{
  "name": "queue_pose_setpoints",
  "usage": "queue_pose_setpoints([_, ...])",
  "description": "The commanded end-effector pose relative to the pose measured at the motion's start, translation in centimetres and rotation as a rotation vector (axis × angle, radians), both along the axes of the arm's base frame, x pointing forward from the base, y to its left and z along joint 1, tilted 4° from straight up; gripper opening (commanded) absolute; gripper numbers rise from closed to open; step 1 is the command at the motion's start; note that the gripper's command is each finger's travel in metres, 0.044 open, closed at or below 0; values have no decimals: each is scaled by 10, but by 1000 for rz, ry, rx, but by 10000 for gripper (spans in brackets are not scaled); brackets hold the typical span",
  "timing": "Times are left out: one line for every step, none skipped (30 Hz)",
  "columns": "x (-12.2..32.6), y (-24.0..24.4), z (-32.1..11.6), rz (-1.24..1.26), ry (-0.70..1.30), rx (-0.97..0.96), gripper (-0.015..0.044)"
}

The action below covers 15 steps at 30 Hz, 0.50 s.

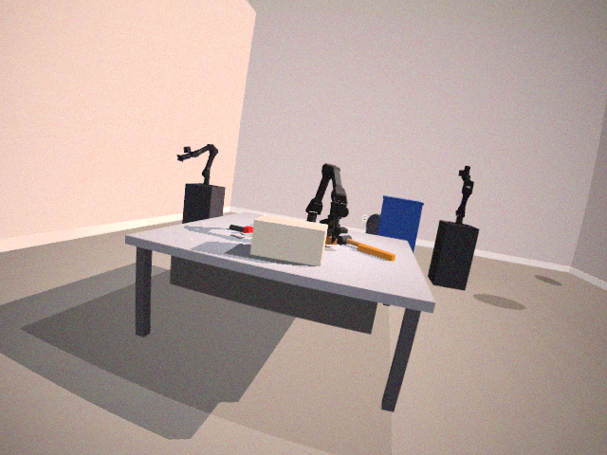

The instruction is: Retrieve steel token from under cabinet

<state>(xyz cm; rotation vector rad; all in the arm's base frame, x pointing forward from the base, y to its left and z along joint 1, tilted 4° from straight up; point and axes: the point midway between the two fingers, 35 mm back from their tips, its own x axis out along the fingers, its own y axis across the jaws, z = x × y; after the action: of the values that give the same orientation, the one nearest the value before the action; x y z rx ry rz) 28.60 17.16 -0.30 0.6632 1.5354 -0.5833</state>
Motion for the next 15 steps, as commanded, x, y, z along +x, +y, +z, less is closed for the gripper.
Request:
queue_pose_setpoints([2, -5, 4, 2, -20, 2, 0])
queue_pose_setpoints([2, -7, 4, 2, -20, 1, 0])
queue_pose_setpoints([2, -8, 4, 2, -20, 1, 0])
queue_pose_setpoints([2, -9, 4, 2, -20, 1, 0])
queue_pose_setpoints([1, -11, 4, 2, -20, 1, 0])
queue_pose_setpoints([1, -12, 4, 2, -20, 1, 0])
queue_pose_setpoints([1, -13, 3, 2, -20, 1, 0])
queue_pose_setpoints([1, -15, 3, 2, -20, 1, 0])
queue_pose_setpoints([0, -16, 3, 2, -20, 1, 0])
queue_pose_setpoints([0, -17, 3, 2, -20, 1, 0])
queue_pose_setpoints([0, -19, 3, 2, -20, 0, 0])
queue_pose_setpoints([0, -20, 3, 2, -20, 0, 0])
queue_pose_setpoints([-1, -21, 3, 2, -20, 0, 0])
queue_pose_setpoints([-1, -23, 3, 2, -20, 0, 0])
queue_pose_setpoints([-1, -24, 3, 2, -20, 0, 0])
